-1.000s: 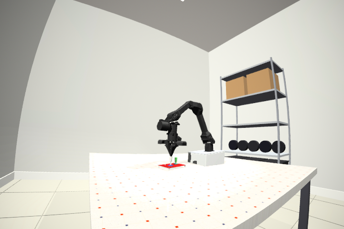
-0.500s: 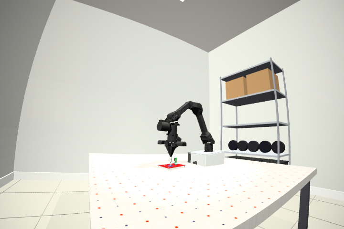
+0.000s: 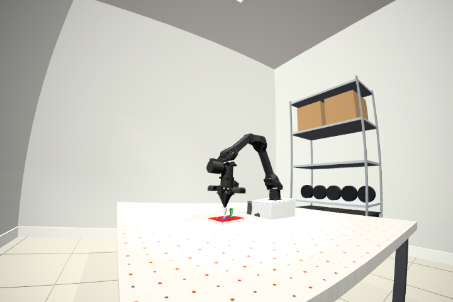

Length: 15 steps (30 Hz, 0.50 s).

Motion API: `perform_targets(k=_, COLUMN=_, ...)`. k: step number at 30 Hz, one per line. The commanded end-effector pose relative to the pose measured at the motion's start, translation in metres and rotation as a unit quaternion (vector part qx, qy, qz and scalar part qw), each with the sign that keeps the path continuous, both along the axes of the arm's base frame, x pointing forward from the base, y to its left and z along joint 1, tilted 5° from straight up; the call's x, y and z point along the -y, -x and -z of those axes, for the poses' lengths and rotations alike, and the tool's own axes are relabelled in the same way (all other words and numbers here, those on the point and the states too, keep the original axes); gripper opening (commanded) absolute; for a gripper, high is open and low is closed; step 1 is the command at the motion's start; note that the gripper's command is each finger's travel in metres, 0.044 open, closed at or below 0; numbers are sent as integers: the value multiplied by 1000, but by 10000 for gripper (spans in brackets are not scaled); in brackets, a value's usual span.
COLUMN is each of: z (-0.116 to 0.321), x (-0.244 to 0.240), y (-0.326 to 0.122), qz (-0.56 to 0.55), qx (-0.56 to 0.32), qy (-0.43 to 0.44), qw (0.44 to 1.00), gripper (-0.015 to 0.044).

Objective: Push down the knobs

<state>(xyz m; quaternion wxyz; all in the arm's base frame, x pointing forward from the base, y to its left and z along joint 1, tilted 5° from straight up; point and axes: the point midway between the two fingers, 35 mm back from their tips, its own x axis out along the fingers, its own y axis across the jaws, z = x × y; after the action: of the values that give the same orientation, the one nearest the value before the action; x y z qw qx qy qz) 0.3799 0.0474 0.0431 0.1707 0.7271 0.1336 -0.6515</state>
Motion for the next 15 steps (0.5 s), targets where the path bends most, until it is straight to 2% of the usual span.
perform_targets(k=1, z=20, x=1, y=-4, qz=1, qx=-5, qy=3, qw=1000, gripper=0)
perform_targets(k=15, z=24, x=1, y=-5, qz=1, qx=-5, qy=3, qw=1000, gripper=0)
